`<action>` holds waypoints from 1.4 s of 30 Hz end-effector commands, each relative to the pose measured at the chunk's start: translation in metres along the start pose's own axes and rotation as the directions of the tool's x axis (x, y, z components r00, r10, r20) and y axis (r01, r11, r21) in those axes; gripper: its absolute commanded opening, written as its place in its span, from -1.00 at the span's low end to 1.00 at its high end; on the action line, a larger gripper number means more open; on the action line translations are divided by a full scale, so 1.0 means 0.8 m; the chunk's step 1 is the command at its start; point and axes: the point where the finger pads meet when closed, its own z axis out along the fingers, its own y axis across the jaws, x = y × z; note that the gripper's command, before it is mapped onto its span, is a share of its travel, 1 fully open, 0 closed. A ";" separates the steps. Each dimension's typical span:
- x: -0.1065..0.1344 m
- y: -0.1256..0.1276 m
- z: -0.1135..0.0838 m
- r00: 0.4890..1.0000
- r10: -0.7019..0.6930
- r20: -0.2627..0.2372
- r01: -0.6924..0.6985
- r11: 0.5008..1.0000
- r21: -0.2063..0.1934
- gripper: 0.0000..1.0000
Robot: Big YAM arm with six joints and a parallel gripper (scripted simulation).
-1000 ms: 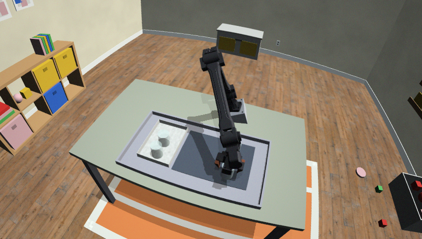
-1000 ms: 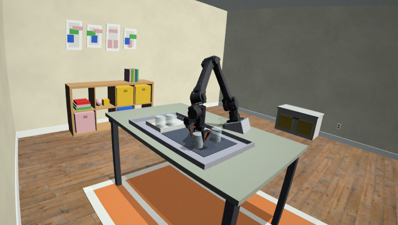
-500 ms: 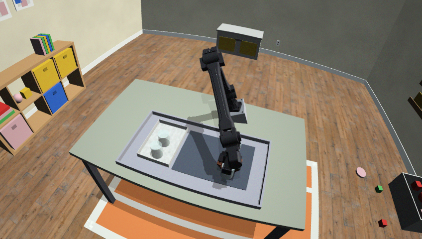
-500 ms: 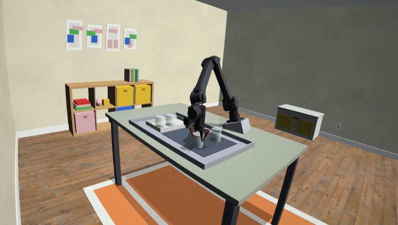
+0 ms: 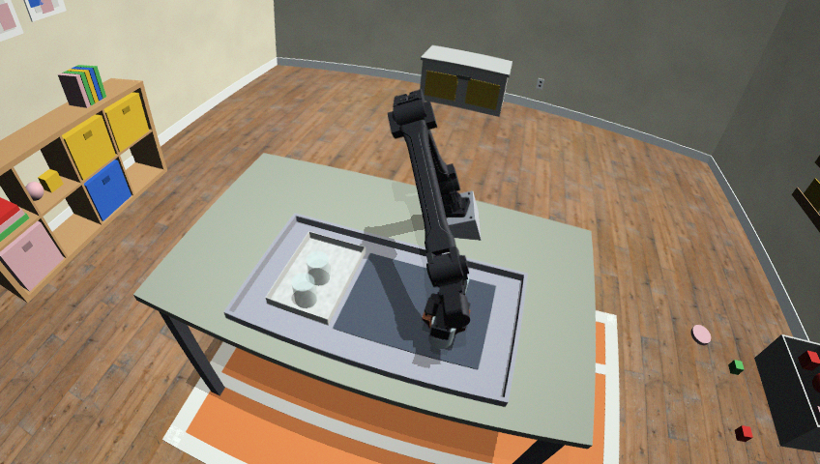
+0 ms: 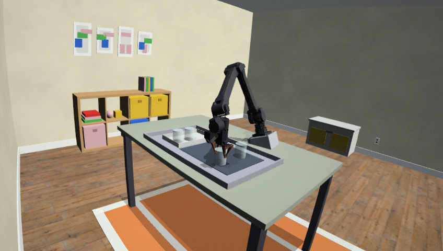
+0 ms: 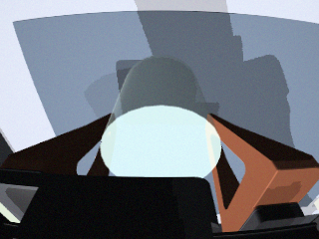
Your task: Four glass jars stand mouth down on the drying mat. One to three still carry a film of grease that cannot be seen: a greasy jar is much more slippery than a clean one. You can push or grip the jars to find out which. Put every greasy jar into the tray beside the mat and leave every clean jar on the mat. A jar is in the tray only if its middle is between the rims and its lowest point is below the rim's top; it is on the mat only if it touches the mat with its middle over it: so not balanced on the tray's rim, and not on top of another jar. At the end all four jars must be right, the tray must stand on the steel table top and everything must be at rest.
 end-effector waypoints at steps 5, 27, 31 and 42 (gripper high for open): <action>-0.005 -0.003 -0.006 1.000 -0.003 0.008 0.003 1.000 0.001 -1.00; -0.005 -0.003 -0.073 1.000 -0.003 0.008 0.003 1.000 0.001 -1.00; -0.005 -0.003 -0.086 1.000 -0.003 0.008 0.003 1.000 0.001 -1.00; -0.004 -0.003 -0.116 1.000 -0.003 0.008 0.003 1.000 0.001 -1.00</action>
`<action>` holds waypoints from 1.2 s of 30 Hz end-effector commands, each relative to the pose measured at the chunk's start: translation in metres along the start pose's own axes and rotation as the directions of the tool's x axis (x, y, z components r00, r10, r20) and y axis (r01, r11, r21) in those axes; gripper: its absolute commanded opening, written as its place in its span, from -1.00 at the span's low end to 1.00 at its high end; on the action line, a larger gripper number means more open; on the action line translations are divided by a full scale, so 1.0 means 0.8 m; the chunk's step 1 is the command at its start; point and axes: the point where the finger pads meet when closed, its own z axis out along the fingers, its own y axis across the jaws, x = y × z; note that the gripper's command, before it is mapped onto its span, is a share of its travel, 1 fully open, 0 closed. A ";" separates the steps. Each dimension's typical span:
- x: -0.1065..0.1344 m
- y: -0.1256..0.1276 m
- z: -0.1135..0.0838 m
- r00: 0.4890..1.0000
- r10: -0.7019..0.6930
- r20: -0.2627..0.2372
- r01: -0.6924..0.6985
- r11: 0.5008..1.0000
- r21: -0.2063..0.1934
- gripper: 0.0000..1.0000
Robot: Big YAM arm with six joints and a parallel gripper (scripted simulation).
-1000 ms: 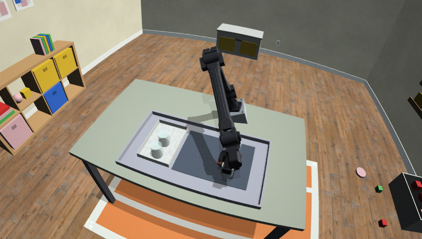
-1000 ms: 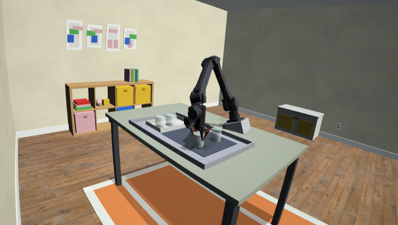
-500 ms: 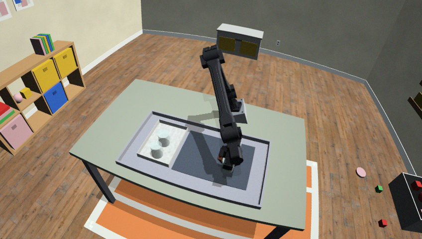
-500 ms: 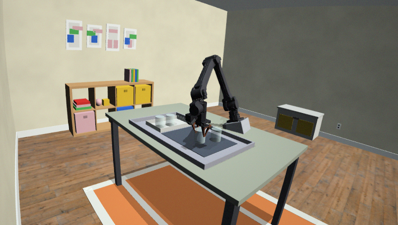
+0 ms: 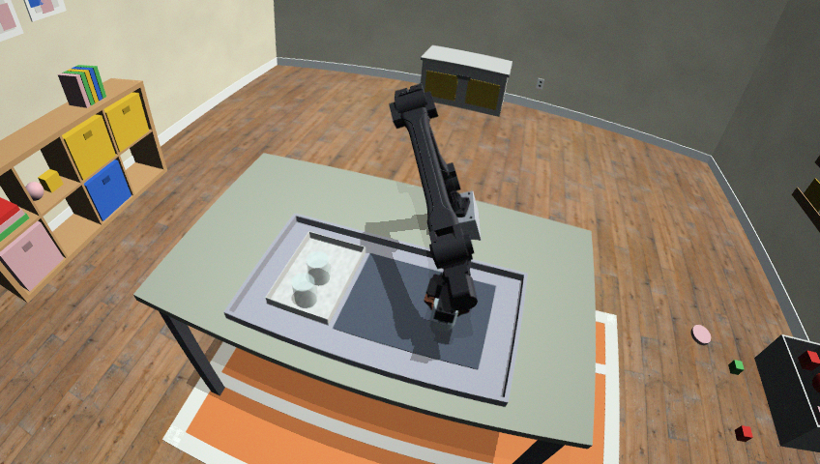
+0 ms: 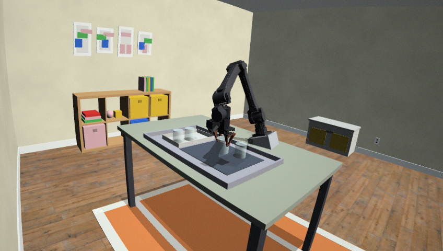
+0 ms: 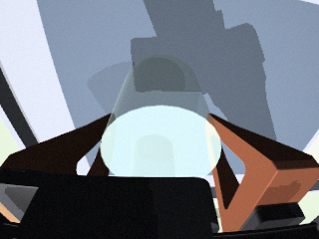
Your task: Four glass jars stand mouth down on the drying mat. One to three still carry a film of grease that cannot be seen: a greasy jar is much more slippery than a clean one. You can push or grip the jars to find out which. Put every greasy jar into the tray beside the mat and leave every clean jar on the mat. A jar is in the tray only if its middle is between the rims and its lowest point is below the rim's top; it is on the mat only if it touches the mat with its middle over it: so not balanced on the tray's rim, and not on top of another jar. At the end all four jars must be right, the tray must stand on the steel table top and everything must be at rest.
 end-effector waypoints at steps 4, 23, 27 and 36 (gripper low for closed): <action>-0.022 0.003 -0.057 0.998 0.028 0.059 -0.026 0.999 -0.022 -1.00; -0.020 0.002 -0.100 0.998 0.028 0.059 -0.027 0.999 -0.022 -1.00; -0.020 0.002 -0.100 0.998 0.028 0.059 -0.027 0.999 -0.022 -1.00; -0.020 0.002 -0.100 0.998 0.028 0.059 -0.027 0.999 -0.022 -1.00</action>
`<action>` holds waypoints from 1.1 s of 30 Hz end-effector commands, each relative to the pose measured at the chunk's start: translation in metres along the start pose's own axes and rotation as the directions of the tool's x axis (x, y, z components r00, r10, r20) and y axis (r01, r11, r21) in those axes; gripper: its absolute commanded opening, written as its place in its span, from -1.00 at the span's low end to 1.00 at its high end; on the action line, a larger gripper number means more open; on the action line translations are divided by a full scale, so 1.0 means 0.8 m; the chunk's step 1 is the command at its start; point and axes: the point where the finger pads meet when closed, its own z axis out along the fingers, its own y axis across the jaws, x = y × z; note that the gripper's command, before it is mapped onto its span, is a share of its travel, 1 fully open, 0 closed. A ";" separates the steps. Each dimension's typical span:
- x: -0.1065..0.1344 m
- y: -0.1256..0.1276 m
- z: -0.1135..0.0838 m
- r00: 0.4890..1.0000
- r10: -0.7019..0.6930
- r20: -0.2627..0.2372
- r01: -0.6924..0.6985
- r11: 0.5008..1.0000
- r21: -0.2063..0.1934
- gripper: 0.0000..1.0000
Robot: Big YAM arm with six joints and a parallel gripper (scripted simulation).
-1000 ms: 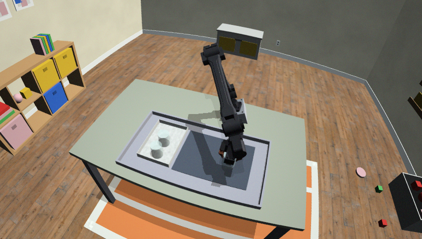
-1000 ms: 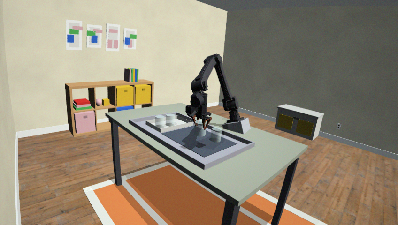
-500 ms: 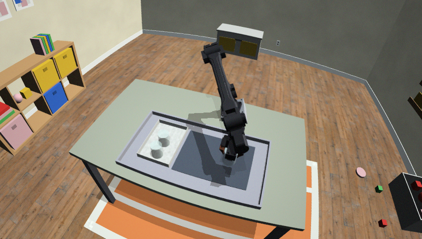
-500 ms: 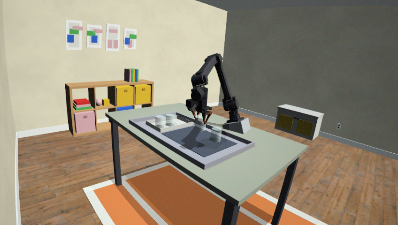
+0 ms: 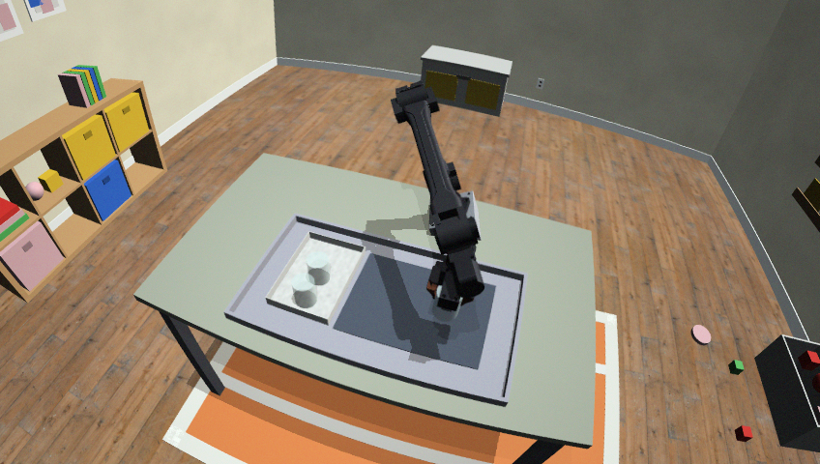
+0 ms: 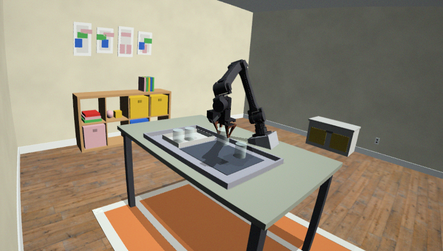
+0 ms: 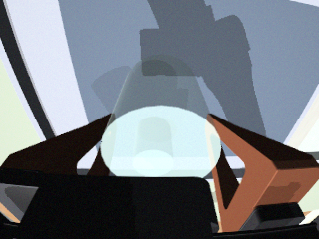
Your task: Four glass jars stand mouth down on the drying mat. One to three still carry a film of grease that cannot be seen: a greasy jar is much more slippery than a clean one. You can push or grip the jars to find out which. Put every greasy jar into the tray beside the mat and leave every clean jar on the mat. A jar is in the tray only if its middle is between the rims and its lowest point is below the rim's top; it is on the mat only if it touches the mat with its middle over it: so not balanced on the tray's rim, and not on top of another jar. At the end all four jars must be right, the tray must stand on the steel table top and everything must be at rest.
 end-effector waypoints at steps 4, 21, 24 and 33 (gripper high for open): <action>-0.020 0.003 -0.038 0.998 0.026 0.060 -0.024 0.999 -0.027 -1.00; -0.029 0.005 -0.063 0.998 0.026 0.060 -0.024 0.999 -0.027 -1.00; -0.029 0.005 -0.063 0.998 0.026 0.060 -0.024 0.999 -0.027 -1.00; -0.020 -0.014 -0.062 0.998 0.026 0.060 -0.025 0.999 -0.027 -1.00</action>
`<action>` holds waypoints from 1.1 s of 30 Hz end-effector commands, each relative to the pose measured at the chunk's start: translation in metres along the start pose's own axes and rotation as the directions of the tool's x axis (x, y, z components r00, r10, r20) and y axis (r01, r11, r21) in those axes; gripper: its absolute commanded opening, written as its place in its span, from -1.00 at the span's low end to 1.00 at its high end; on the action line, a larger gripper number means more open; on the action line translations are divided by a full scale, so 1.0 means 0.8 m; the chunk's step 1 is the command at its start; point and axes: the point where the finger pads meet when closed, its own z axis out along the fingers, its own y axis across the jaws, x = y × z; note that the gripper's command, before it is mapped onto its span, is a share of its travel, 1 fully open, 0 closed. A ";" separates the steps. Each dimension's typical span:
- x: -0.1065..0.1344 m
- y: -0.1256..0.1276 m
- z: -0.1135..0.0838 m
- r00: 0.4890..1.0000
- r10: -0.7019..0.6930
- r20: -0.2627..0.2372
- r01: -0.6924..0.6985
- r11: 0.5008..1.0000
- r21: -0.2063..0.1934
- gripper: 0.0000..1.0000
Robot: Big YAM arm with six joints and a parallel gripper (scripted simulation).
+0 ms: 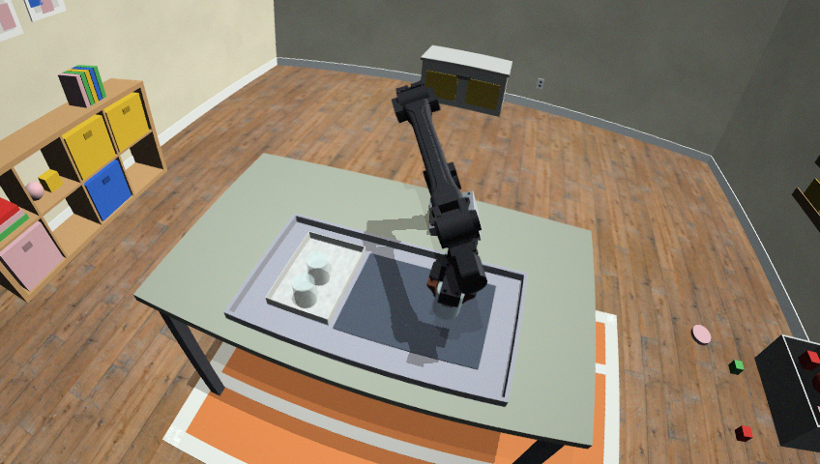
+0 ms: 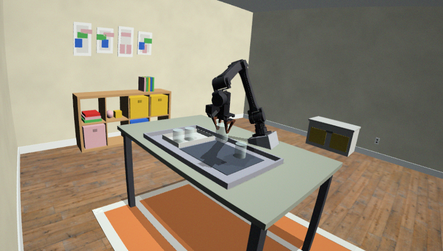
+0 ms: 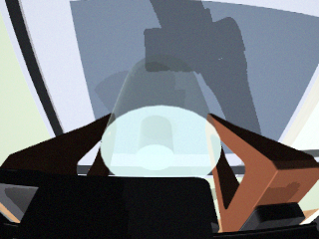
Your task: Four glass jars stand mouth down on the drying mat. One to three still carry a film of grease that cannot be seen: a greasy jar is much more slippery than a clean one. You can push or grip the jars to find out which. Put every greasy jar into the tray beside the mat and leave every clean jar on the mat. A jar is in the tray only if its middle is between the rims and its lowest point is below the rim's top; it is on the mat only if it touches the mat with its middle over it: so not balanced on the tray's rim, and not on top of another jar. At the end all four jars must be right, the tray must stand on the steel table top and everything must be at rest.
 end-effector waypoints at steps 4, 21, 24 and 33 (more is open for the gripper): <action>0.001 -0.030 -0.028 0.999 0.021 0.043 -0.020 1.000 -0.019 -1.00; 0.028 -0.086 -0.026 0.999 0.021 0.043 -0.020 1.000 -0.019 -1.00; 0.033 -0.097 -0.025 0.999 0.021 0.043 -0.020 1.000 -0.019 -1.00; 0.046 -0.123 -0.024 0.999 0.021 0.043 -0.020 1.000 -0.019 -1.00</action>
